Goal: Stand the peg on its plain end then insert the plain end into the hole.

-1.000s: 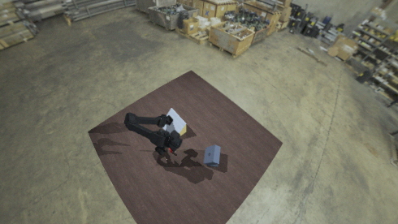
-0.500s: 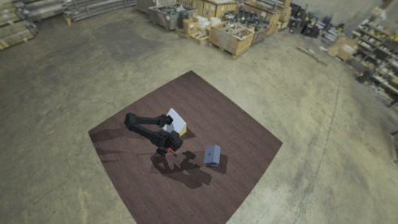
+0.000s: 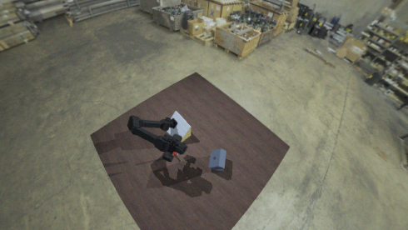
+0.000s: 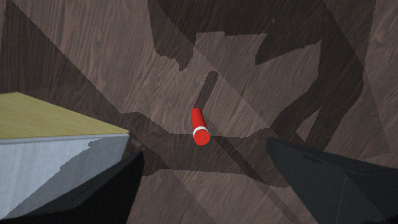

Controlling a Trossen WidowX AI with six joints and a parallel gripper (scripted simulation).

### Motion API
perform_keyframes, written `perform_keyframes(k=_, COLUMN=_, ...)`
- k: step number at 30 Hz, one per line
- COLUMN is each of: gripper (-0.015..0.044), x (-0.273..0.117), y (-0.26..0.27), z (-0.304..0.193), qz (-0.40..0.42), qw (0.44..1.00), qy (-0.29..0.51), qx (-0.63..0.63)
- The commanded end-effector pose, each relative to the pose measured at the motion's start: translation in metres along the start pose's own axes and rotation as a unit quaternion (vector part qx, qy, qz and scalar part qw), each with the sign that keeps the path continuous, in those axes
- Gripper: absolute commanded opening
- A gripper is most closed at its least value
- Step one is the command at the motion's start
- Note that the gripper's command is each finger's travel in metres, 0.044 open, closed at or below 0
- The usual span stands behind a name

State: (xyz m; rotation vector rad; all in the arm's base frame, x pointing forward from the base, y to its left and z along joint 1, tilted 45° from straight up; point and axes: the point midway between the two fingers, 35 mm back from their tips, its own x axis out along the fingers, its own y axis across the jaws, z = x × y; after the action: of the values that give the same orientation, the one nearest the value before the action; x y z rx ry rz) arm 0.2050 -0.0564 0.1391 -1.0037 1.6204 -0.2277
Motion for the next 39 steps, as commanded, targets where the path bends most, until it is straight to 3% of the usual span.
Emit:
perform_keyframes(k=1, gripper=0.044, x=0.003, y=0.001, z=-0.001, qz=-0.001, qw=1.0, qy=0.002, qx=-0.01)
perform_keyframes(k=39, gripper=0.044, x=0.063, y=0.0, z=-0.001, qz=-0.002, qw=1.0, qy=0.002, qx=-0.01)
